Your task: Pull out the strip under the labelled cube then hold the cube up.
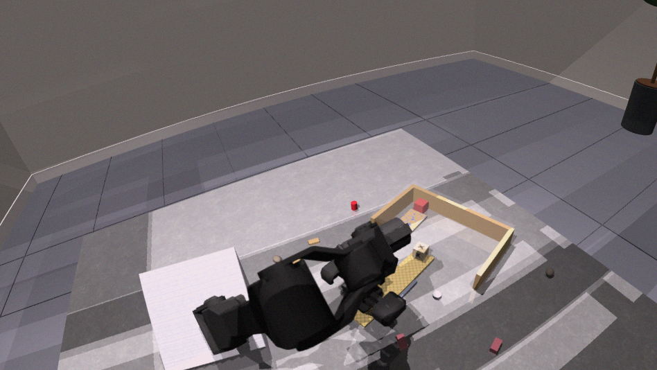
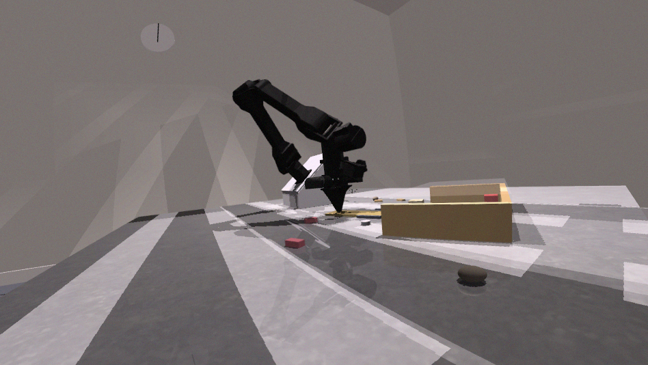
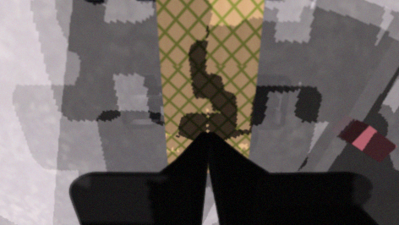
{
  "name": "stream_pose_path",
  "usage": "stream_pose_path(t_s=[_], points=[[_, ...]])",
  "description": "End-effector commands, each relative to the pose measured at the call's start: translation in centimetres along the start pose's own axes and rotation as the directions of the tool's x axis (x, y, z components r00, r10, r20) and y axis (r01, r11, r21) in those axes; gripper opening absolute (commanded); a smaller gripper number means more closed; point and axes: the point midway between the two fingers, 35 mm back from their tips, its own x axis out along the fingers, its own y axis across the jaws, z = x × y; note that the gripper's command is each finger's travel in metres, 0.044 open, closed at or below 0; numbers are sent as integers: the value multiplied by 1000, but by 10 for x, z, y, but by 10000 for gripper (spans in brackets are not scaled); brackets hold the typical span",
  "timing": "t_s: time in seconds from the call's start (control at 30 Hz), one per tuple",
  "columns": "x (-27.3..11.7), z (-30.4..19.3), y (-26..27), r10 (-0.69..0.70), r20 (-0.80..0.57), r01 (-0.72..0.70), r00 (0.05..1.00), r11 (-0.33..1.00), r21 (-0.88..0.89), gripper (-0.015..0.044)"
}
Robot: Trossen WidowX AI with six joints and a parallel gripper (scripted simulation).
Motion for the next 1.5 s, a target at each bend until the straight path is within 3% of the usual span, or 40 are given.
stream_pose_path(t_s=[0.0,1.47], points=[[4,-15,0,-3,-25,3,1000,1000,-11,0],[3,-63,0,-4,-27,3,1000,1000,-13,0]])
